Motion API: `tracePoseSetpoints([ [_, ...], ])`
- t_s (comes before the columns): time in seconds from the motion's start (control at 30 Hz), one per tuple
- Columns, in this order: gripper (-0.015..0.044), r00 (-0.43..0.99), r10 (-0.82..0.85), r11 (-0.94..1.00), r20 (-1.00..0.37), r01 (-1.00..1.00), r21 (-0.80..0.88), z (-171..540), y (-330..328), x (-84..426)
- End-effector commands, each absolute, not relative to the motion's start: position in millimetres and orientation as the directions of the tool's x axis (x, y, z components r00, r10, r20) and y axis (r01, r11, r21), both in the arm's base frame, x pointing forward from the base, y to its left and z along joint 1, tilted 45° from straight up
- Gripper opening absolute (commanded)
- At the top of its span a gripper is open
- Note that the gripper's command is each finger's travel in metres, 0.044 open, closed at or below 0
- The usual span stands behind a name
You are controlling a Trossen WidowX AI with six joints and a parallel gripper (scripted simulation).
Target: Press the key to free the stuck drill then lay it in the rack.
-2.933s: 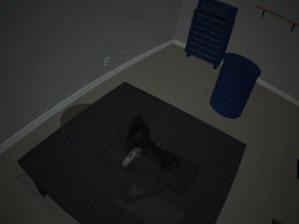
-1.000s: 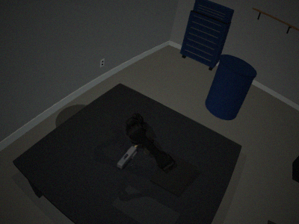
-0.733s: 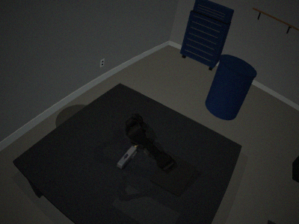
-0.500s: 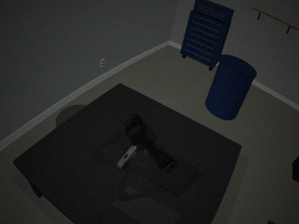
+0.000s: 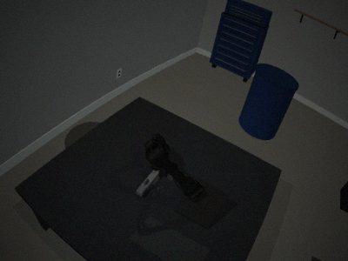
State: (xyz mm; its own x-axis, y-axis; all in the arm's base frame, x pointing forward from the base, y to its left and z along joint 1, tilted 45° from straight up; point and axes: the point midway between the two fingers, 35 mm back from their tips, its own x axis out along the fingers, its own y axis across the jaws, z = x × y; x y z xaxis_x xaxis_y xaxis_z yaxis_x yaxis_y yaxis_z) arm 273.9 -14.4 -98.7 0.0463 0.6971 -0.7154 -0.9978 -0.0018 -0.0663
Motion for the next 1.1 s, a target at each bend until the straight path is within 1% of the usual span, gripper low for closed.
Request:
tracePoseSetpoints([
  [0.0, 0.0440, 0.046, 0.700, 0.001, -0.712, -0.998, -0.064, -97.9, -11.6, 272.6],
  [0.13, 0.0440, 0.046, 0.700, 0.001, -0.712, -0.998, -0.063, -97.4, -10.1, 272.1],
  [0.63, 0.0046, 0.046, 0.697, -0.002, -0.715, -0.998, -0.067, -98.0, -12.4, 273.6],
  [0.87, 0.0000, 0.046, 0.697, -0.002, -0.715, -0.998, -0.067, -98.0, -12.4, 273.6],
  [1.07, 0.0000, 0.046, 0.700, 0.001, -0.713, -0.998, -0.064, -96.8, -13.6, 271.7],
])
